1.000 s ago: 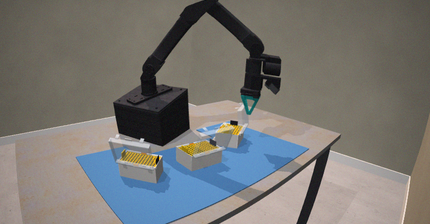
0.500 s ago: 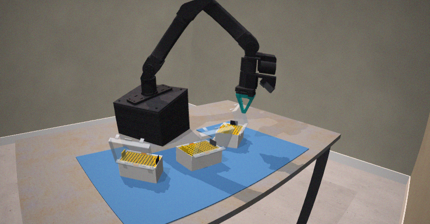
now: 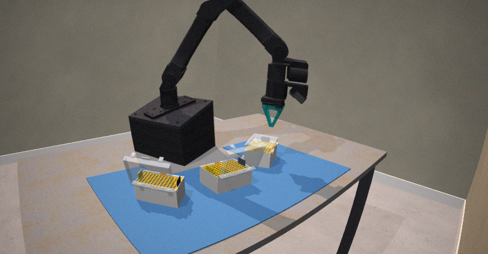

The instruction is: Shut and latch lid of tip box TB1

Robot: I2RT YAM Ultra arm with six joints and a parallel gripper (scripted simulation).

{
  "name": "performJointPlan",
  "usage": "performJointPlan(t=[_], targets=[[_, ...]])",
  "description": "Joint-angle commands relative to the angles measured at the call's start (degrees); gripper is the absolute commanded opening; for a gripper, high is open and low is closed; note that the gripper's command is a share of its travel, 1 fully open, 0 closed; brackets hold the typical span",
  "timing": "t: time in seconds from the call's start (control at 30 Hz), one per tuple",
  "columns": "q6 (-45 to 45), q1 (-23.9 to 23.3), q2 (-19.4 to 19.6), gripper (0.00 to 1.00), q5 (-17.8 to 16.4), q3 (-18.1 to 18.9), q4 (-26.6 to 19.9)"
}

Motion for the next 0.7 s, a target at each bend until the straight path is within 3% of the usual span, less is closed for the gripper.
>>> performJointPlan(t=[0.0, 0.67], targets=[[0.20, 0.32, -1.86, 0.00, -0.07, -0.13, 0.52], [0.36, 0.48, -2.58, 0.00, -0.08, -1.15, 0.79]])
